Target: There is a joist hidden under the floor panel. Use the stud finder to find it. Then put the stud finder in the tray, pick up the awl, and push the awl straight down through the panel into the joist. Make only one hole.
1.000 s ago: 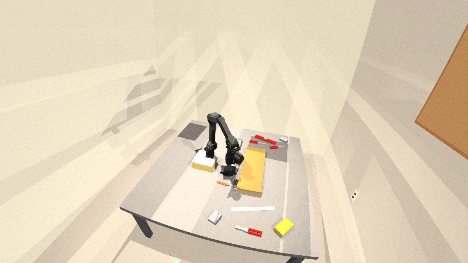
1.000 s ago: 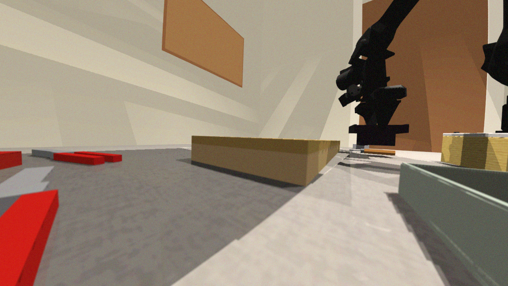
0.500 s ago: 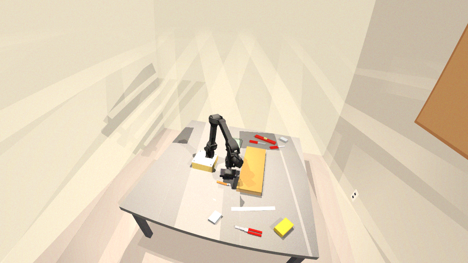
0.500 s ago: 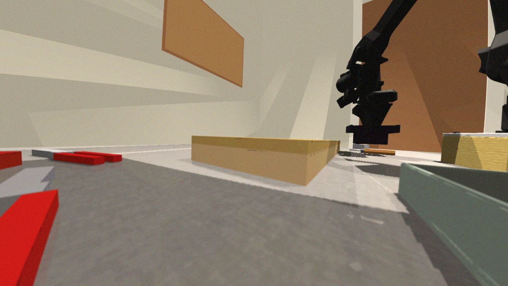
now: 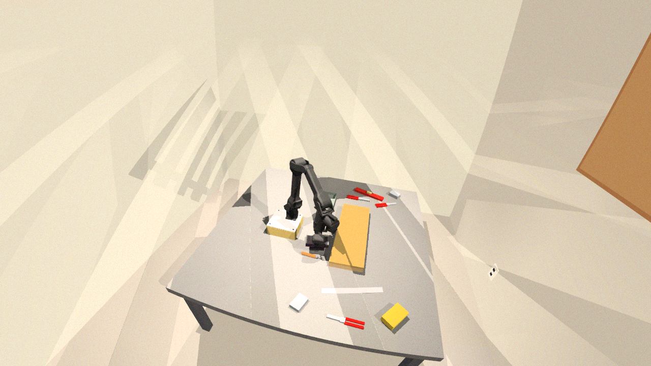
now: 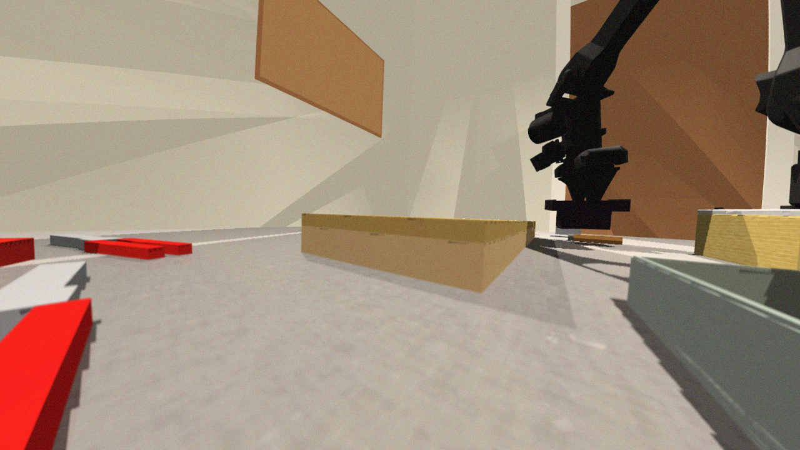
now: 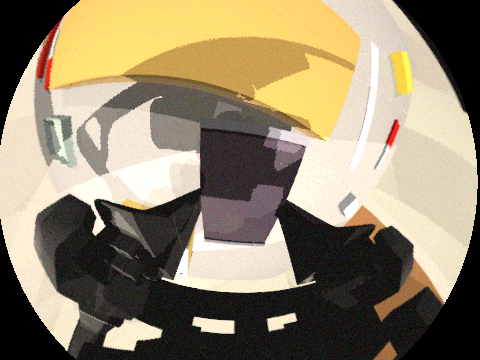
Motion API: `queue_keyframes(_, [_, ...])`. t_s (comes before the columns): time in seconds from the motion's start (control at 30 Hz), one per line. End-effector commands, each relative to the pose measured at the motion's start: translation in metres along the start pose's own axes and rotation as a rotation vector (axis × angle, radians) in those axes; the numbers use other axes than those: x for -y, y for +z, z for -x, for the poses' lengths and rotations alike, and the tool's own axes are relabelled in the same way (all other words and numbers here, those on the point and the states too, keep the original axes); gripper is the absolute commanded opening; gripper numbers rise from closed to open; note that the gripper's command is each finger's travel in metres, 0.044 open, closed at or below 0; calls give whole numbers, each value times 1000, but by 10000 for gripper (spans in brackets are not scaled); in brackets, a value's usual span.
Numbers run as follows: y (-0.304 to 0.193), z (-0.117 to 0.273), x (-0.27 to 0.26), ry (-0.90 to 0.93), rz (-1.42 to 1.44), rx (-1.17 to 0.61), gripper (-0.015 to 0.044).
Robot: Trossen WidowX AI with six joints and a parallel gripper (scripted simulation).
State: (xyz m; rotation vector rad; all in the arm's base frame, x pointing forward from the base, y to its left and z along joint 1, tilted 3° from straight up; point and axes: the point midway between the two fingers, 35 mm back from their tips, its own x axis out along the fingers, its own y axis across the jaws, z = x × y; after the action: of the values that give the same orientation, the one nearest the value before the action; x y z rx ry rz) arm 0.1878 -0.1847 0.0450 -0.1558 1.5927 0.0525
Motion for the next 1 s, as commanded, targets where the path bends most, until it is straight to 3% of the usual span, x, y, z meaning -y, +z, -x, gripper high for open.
queue_keyframes(0.0, [0, 2, -1, -38, -6, 3, 0])
queue_keyframes(0.97, [0, 2, -8, -208, -25, 9, 0])
